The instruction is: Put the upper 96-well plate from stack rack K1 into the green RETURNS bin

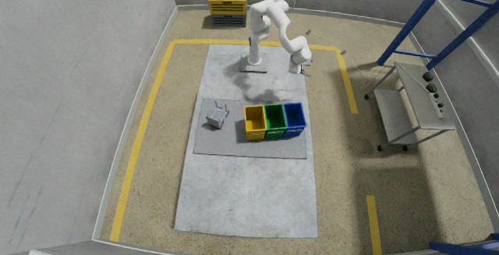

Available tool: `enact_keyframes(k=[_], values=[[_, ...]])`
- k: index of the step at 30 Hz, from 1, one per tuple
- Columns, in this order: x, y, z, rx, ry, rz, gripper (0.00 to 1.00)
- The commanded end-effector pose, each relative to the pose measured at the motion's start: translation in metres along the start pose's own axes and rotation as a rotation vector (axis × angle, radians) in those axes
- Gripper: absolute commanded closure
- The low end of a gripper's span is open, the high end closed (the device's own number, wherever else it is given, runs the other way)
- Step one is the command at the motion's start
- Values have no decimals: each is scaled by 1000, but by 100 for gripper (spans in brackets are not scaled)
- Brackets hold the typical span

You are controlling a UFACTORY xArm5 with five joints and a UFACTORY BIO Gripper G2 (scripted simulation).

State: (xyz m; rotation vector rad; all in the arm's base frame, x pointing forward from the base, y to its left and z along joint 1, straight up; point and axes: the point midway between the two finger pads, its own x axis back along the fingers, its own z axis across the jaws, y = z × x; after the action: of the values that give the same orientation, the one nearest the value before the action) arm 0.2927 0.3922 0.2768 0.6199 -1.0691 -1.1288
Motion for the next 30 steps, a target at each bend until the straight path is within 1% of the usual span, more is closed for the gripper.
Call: enact_keyframes(k=[1,2,7,11,12,14,16,19,23,24,28,29,30], values=[[5,3,-15,2,-18,-28,63],[6,3,-18,2,-18,-28,63],[18,5,-40,19,-159,-90,63],[27,6,-57,19,-159,-90,63],[27,6,-57,19,-159,-90,63],[32,7,-65,25,-220,-116,63],[32,7,-65,25,-220,-116,63],[41,8,-77,33,-301,-151,63],[52,9,-94,33,-301,-151,63],[52,9,-94,33,-301,-151,63],[65,9,-109,42,-424,-203,63],[68,9,-113,44,-445,-212,63],[71,9,-116,44,-445,-212,63]])
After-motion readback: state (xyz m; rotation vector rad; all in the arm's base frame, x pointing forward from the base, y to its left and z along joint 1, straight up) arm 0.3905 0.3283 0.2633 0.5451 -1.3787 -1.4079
